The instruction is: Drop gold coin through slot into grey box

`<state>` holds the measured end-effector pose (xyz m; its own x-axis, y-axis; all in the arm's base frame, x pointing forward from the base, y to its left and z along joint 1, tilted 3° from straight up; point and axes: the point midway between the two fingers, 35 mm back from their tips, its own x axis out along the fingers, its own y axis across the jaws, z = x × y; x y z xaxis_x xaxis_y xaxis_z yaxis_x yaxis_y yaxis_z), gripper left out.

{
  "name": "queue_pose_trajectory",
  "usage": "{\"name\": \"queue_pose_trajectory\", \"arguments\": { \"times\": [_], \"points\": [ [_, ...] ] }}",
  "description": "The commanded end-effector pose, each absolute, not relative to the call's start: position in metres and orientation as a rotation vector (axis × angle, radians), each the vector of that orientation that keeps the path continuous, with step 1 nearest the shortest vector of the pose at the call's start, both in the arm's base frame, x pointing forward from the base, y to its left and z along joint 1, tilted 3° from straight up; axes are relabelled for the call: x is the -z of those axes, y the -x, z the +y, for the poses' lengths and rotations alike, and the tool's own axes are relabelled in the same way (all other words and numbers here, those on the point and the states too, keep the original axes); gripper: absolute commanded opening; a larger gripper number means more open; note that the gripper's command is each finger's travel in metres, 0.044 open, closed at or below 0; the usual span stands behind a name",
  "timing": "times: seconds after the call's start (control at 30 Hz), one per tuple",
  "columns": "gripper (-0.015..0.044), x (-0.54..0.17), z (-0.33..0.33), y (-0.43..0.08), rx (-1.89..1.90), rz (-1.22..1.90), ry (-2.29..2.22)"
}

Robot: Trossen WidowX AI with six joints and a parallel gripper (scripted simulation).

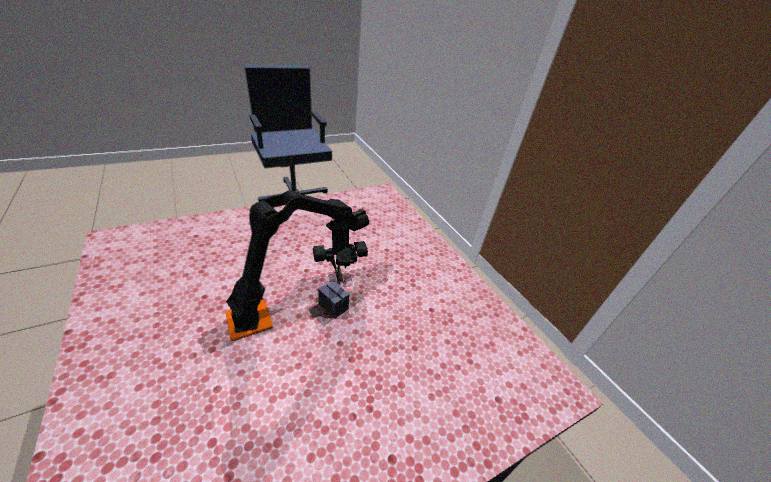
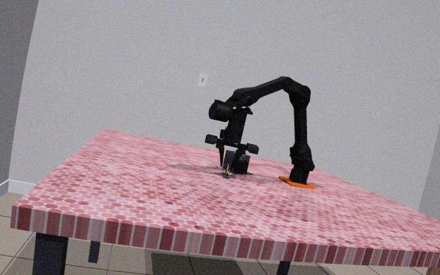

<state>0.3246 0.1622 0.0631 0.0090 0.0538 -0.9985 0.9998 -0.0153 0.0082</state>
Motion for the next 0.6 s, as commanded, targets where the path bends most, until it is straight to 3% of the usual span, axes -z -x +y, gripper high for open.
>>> {"name": "queue_pose_trajectory", "arguments": {
  "times": [0.0,0.33,0.53,0.57],
  "points": [
    [0.0161,-0.0508,0.1621,-0.3215,1.205,1.242,-1.258],
    [0.0161,-0.042,0.1623,-0.3207,1.205,1.243,-1.258],
    [0.0003,-0.042,0.1623,-0.3207,1.205,1.243,-1.258],
    [0.0,-0.042,0.1623,-0.3207,1.205,1.243,-1.258]
  ]
}}
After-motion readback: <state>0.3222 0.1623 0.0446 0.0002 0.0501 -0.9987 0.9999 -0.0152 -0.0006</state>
